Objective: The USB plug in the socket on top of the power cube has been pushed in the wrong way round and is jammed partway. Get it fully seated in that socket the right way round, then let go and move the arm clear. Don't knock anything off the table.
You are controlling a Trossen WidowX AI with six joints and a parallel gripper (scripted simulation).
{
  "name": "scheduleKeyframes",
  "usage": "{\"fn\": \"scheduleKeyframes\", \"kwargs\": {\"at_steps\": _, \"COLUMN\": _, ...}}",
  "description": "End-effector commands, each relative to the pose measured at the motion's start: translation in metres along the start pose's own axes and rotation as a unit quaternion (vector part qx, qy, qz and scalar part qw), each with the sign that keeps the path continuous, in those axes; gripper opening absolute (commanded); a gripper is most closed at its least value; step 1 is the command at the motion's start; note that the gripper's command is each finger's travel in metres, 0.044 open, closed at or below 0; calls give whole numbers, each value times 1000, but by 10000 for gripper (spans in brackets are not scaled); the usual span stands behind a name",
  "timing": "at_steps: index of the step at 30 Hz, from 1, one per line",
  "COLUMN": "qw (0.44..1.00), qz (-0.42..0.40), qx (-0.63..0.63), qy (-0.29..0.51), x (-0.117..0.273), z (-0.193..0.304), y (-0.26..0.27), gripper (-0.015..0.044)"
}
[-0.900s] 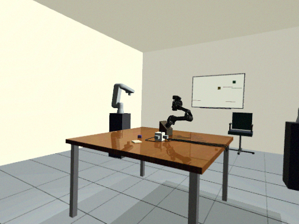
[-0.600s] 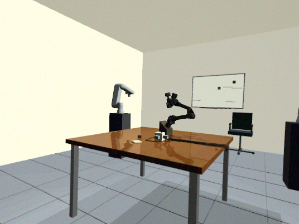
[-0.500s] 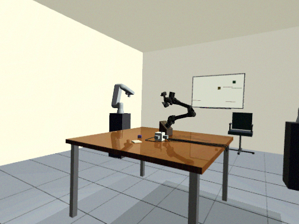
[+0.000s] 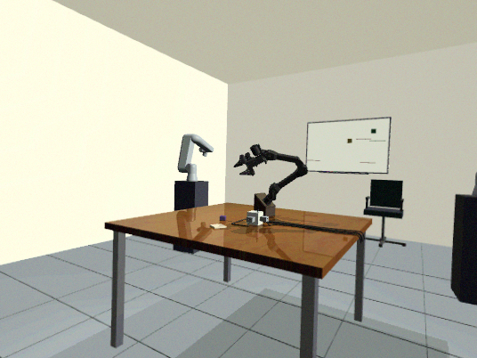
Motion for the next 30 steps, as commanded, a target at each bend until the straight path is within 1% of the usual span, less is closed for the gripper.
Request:
{"fn": "scheduleKeyframes", "kwargs": {"at_steps": 1, "qw": 993, "qz": 43, "qx": 51, "qy": 93, "x": -7, "z": 46, "y": 8, "gripper": 440}}
{"fn": "scheduleKeyframes", "kwargs": {"at_steps": 4, "qw": 972, "qz": 101, "qx": 94, "qy": 188, "x": -7, "z": 97, "y": 10, "gripper": 440}}
{"fn": "scheduleKeyframes", "kwargs": {"at_steps": 8, "qw": 925, "qz": 192, "qx": 141, "qy": 296, "x": 1, "z": 163, "y": 2, "gripper": 440}}
{"fn": "scheduleKeyframes", "kwargs": {"at_steps": 12, "qw": 861, "qz": 293, "qx": 175, "qy": 376, "x": 18, "z": 227, "y": -16, "gripper": 440}}
{"fn": "scheduleKeyframes", "kwargs": {"at_steps": 14, "qw": 840, "qz": 324, "qx": 183, "qy": 395, "x": 26, "z": 247, "y": -22, "gripper": 440}}
{"fn": "scheduleKeyframes", "kwargs": {"at_steps": 30, "qw": 835, "qz": 332, "qx": 185, "qy": 399, "x": 25, "z": 259, "y": -26, "gripper": 440}}
Point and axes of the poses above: the point midway between the two fingers, 35 mm back from their tips, its own x axis back along the fingers, its own y axis across the jaws, z = x × y, the point moved 6 cm from there along x, back along the fingers, and after that the axes turned 14 degrees about -x, right-handed, at the moved point
